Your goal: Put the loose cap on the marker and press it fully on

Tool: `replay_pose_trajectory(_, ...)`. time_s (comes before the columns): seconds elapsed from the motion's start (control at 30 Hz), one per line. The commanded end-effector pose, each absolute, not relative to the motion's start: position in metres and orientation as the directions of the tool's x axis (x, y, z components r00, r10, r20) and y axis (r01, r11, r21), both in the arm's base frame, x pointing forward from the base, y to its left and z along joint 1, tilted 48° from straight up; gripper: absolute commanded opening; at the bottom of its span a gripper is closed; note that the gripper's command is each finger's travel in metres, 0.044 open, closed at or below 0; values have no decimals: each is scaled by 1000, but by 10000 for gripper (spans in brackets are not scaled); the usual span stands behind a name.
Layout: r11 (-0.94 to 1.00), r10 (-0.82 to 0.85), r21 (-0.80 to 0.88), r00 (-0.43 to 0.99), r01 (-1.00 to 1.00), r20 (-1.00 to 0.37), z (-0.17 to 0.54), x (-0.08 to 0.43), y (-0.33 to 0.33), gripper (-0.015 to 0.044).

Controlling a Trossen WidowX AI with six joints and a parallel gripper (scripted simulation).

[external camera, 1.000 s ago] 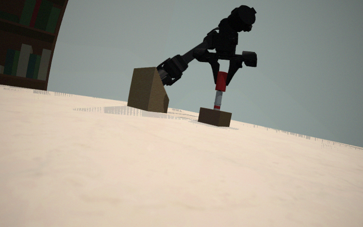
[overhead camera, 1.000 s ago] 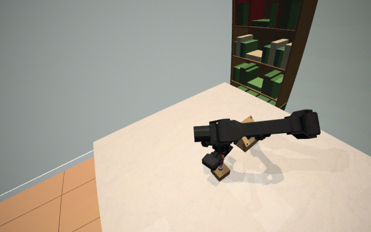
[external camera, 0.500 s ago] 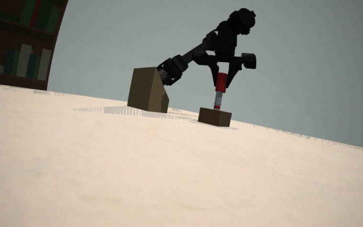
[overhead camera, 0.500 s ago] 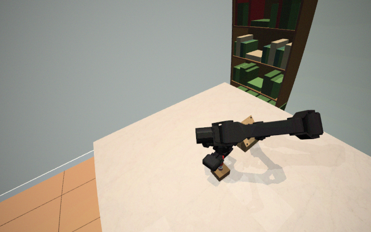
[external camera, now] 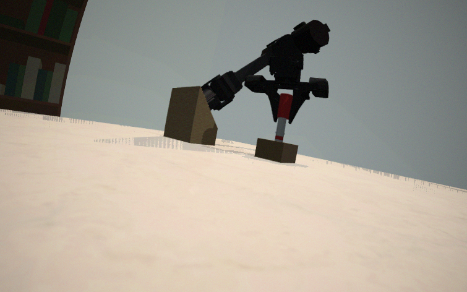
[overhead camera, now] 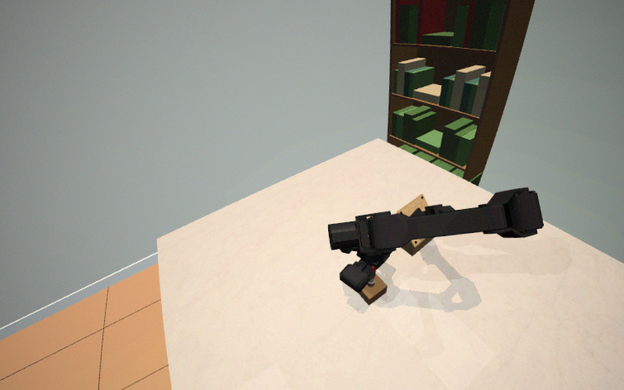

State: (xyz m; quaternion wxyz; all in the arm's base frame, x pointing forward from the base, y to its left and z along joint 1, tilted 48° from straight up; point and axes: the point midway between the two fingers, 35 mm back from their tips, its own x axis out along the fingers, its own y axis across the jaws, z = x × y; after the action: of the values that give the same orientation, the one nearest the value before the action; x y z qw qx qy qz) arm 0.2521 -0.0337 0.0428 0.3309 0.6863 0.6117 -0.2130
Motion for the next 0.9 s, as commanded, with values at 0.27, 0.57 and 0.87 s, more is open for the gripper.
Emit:
replay_pose_trajectory(0.27, -7, 724, 181, 130, 983, -677, 20, 256, -7, 0)
replay_pose_trajectory(0.57, -7, 725, 181, 130, 983, -677, 13, 257, 1, 0)
replay_pose_trajectory(0.87, -7, 725, 181, 130, 983, -676, 12, 257, 1, 0)
